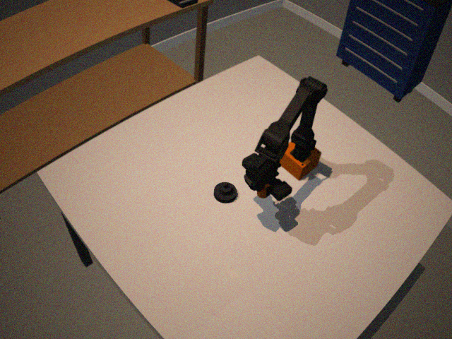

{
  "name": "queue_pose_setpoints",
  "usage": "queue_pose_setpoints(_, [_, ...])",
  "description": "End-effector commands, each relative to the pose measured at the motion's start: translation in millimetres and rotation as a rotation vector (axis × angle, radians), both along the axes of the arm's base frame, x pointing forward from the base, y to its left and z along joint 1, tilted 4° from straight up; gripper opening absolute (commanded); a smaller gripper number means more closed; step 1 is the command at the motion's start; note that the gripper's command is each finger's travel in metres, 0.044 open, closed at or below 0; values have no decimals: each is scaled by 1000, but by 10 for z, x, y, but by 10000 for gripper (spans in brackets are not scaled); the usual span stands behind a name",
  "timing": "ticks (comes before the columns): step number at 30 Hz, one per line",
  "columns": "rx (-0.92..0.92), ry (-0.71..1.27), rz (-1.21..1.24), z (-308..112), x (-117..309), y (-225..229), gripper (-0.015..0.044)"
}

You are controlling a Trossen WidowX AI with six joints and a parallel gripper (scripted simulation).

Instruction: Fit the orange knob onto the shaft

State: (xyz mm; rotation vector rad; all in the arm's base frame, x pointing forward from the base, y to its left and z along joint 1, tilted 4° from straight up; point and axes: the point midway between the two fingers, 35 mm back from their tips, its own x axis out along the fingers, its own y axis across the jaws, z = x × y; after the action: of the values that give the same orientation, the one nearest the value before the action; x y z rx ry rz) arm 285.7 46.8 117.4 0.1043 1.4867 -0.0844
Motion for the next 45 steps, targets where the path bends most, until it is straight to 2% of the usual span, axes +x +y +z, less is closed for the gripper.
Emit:
queue_pose_setpoints(1, [4,-6,5,-13,58,-86,0])
queue_pose_setpoints(45, [-8,-9,3,-390,247,-1390,0])
